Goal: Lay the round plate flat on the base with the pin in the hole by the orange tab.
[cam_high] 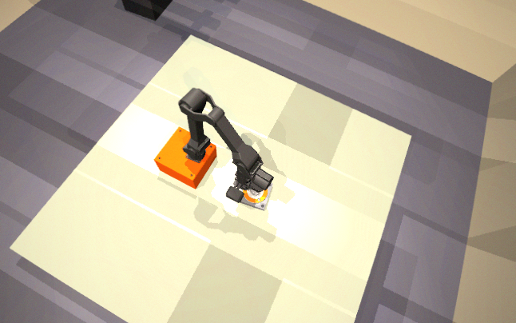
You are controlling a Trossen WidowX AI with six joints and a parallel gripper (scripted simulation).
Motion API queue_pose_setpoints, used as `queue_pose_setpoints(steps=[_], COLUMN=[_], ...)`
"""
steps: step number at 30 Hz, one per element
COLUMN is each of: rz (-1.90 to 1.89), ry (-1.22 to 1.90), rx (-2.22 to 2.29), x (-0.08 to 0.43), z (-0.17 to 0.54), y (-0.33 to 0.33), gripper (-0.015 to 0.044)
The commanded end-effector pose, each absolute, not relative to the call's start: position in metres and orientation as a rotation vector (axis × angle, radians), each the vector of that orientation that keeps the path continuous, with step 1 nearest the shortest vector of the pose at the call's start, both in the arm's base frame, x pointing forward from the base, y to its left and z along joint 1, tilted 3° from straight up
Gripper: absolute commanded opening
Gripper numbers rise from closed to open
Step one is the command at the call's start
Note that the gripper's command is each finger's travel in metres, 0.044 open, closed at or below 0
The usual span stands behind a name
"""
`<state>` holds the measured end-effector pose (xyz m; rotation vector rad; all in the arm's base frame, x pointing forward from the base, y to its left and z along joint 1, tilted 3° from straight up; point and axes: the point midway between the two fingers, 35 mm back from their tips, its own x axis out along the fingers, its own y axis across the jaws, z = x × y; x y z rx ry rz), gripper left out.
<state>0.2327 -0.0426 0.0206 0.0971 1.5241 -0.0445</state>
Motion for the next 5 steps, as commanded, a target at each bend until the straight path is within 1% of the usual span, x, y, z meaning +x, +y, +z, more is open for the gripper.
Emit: queue_pose_setpoints(steps=[1,5], rz=[-0.045,-0.045], ry=[1.528,1.528], rx=[0.098,0.098], x=[0.2323,0.2323], z=[0.0196,0.0196], y=[-0.0425,-0.0425], gripper=[0.0,0.0])
